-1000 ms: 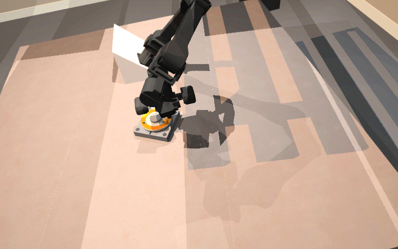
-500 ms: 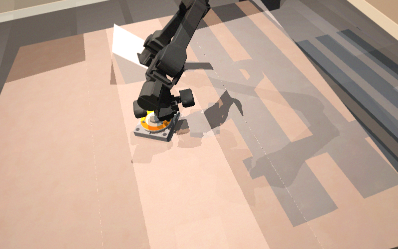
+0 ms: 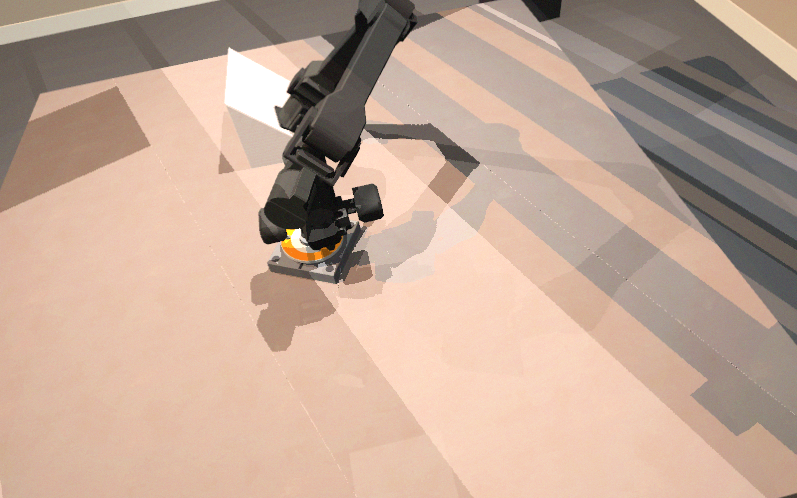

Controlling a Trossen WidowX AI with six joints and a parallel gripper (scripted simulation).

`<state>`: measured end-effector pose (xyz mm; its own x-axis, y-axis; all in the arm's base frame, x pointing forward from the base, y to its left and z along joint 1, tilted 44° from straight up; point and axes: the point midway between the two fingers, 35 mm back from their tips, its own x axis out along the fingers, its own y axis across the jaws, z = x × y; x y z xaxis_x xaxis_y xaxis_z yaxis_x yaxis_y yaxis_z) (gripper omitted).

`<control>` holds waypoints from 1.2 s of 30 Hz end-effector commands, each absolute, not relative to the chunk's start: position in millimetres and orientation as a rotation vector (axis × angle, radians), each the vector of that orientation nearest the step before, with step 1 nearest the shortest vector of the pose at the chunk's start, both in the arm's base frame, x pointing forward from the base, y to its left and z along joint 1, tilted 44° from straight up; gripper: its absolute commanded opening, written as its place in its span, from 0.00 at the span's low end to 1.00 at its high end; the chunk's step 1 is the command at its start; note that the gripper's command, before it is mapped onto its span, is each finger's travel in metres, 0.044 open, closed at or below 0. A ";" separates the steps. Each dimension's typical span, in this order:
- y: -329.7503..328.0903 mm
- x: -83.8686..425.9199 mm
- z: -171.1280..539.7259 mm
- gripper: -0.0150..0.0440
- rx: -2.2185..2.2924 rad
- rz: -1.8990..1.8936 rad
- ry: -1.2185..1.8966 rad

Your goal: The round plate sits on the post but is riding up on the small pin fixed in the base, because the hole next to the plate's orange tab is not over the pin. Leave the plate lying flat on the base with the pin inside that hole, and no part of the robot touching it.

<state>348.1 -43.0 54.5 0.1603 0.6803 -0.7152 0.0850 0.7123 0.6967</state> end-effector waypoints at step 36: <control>-68.4 352.5 33.5 0.25 0.690 0.477 1.373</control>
<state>354.3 -66.7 39.9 0.1664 0.6776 -0.7163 0.0811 0.7146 0.6948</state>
